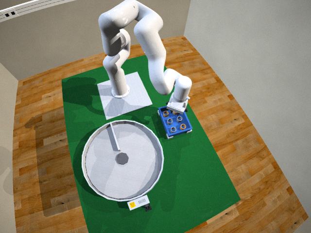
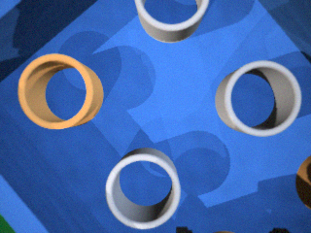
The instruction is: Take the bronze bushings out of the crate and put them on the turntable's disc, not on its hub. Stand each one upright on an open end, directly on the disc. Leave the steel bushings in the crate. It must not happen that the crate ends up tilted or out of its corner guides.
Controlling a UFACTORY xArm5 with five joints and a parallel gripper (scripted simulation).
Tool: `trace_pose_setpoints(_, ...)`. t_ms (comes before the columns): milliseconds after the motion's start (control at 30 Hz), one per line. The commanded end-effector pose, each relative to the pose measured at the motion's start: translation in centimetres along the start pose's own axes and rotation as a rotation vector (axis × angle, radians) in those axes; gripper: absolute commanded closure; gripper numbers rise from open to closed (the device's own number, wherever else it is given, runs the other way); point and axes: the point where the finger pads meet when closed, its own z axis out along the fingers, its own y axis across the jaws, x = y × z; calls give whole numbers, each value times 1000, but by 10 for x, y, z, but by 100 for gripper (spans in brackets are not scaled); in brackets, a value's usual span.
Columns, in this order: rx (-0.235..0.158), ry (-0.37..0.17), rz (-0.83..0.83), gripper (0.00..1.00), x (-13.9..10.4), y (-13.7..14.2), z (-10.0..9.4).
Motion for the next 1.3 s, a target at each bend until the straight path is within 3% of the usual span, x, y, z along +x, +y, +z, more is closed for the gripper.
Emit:
trace_pose_setpoints(0,4,0,0,59,0,-2,2)
trace_pose_setpoints(400,4,0,0,59,0,-2,2)
trace_pose_setpoints(433,4,0,0,100,0,-2,2)
trace_pose_setpoints(1267,4,0,0,100,0,-2,2)
